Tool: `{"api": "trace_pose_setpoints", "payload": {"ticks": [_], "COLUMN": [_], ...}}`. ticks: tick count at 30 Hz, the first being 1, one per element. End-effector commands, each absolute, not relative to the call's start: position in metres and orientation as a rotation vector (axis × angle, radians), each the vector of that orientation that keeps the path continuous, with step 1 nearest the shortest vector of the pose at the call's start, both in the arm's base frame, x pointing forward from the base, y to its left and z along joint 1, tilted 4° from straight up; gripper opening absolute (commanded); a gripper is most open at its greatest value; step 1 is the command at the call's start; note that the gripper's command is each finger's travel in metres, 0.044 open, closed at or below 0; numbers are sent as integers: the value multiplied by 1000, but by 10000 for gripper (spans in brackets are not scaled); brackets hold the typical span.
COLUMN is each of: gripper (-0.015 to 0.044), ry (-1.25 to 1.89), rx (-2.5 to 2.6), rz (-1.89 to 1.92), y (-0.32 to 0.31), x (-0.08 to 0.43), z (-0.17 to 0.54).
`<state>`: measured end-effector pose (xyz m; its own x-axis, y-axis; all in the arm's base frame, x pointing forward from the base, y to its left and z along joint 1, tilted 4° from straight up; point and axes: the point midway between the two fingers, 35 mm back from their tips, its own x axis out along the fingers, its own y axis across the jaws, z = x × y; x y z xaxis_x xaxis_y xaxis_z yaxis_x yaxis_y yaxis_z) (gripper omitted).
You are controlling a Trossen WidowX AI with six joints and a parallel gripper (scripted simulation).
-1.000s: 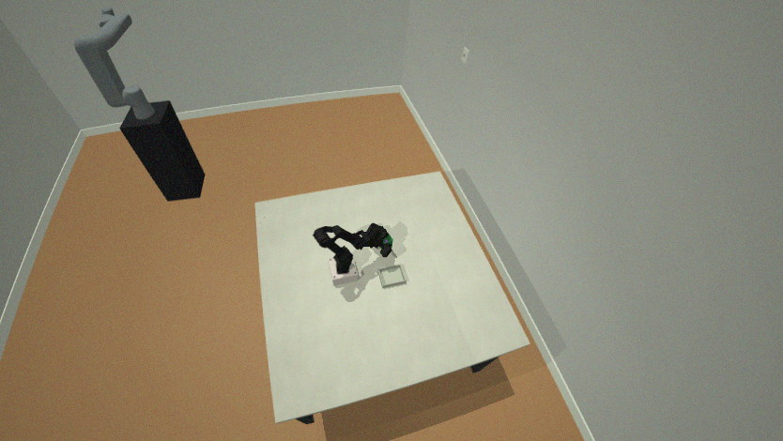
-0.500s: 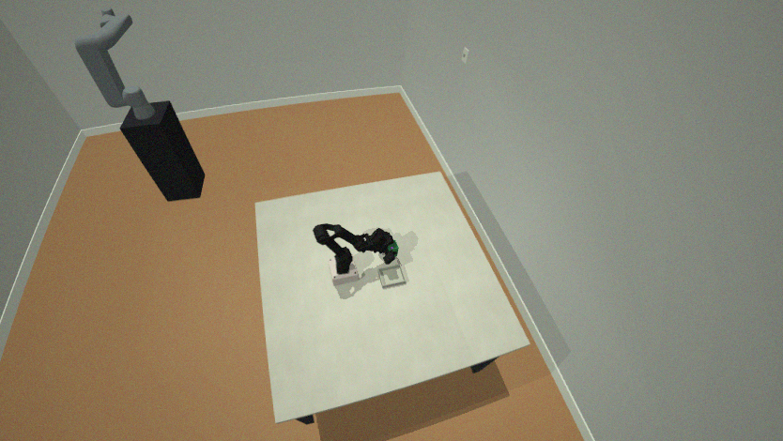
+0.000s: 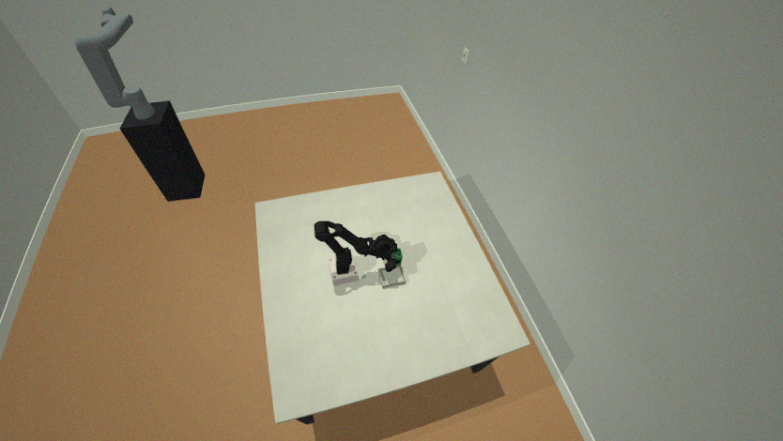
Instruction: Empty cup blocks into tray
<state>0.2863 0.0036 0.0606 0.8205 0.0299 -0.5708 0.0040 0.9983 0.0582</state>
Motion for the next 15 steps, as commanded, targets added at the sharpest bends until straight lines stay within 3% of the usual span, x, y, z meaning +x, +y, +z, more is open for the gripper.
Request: {"api": "trace_pose_setpoints", "payload": {"ticks": [1,15], "gripper": [0,0], "ry": [597,598], "rx": [69,121], "rz": [-26,-180], "y": [-11,-64], "x": [291,288], "z": [66,68]}}
